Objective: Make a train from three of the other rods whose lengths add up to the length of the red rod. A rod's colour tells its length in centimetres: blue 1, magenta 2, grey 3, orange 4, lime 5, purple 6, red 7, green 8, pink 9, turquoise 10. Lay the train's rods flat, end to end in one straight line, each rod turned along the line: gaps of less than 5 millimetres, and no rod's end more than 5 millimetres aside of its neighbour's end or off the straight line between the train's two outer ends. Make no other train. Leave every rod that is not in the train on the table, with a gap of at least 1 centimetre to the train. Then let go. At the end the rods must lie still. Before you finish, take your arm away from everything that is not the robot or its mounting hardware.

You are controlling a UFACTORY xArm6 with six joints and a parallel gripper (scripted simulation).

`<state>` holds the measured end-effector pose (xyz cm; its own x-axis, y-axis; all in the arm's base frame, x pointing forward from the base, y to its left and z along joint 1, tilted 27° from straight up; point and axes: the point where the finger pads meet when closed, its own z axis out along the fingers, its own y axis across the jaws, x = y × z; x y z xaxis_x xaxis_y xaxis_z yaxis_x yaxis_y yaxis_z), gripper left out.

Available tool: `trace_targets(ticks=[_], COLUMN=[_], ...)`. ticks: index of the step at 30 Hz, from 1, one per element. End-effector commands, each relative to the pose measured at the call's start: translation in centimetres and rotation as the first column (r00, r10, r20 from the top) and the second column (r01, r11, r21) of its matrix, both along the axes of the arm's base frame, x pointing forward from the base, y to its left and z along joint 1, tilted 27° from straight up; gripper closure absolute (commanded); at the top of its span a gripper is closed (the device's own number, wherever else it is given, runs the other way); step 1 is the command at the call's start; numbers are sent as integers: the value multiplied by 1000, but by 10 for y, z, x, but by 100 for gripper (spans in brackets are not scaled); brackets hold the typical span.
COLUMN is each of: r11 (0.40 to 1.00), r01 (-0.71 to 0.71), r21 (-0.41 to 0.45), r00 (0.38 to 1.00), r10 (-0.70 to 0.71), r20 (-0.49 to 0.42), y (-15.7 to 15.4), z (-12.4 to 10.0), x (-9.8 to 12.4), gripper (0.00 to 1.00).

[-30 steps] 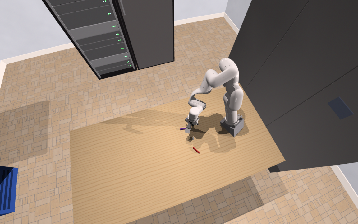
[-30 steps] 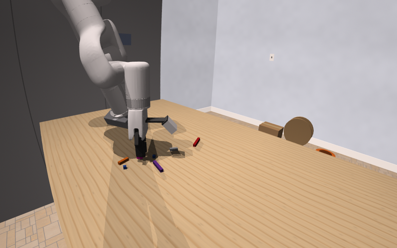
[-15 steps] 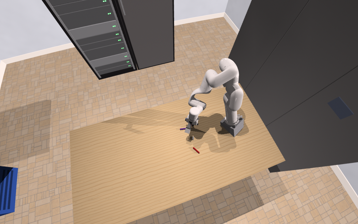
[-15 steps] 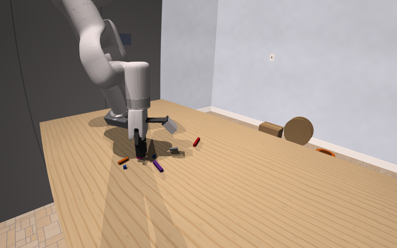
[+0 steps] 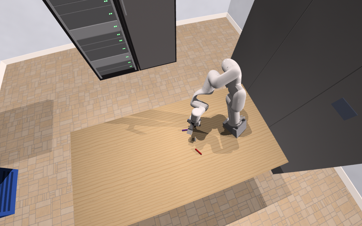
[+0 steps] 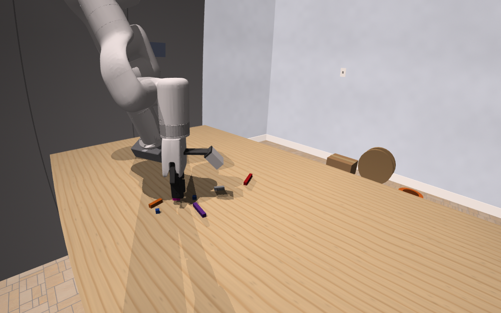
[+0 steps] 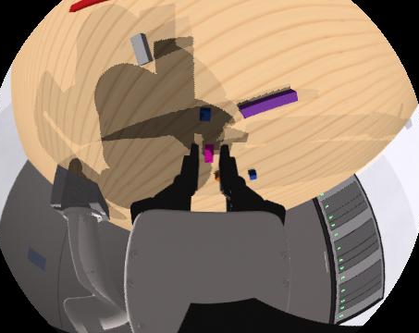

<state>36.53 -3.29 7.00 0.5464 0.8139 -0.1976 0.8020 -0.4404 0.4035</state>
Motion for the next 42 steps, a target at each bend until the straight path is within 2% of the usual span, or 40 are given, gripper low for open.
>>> trace_targets(ticks=[1, 42], r11=[1000, 1000], r01=[-1, -1], r21=[0, 0], r00=[1000, 1000], r10=[1, 1], r20=[3, 3], y=[0, -5], z=[1, -12], x=[1, 4], gripper=[76, 76])
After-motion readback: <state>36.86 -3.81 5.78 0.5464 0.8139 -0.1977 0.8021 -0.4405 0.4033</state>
